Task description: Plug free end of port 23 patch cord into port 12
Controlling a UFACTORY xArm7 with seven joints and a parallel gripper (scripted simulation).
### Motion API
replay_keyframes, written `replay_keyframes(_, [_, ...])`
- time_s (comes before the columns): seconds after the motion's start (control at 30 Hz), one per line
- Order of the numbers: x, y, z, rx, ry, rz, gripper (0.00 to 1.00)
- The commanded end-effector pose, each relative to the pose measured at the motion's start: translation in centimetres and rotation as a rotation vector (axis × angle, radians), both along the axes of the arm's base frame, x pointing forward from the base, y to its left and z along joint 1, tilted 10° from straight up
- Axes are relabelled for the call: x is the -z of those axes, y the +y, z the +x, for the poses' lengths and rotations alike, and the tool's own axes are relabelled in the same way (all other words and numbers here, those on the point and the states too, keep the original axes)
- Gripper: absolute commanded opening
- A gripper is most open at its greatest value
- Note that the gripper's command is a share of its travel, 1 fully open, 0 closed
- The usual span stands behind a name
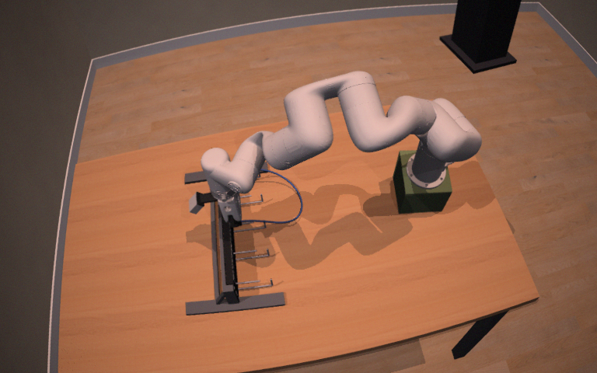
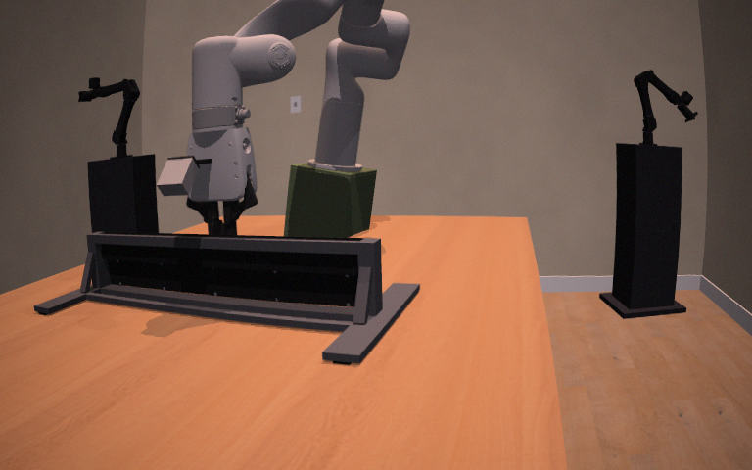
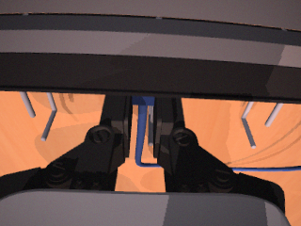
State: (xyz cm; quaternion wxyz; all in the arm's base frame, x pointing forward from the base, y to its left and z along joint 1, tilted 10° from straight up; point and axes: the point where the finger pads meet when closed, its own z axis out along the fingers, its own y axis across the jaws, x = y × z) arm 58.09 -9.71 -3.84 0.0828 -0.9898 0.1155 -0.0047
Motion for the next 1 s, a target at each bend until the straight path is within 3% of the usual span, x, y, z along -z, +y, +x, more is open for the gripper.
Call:
replay_keyframes(0.0, [-0.21, -0.11, 0.12, 0.001, -0.004, -0.001, 0.00])
replay_keyframes(0.3, [-0.18, -0.10, 0.08, 0.001, -0.003, -0.001, 0.00])
replay_keyframes(0.33, [-0.20, -0.11, 0.13, 0.001, -0.004, -0.001, 0.38])
replay_keyframes(0.97, [-0.17, -0.10, 0.11, 0.001, -0.003, -0.001, 0.38])
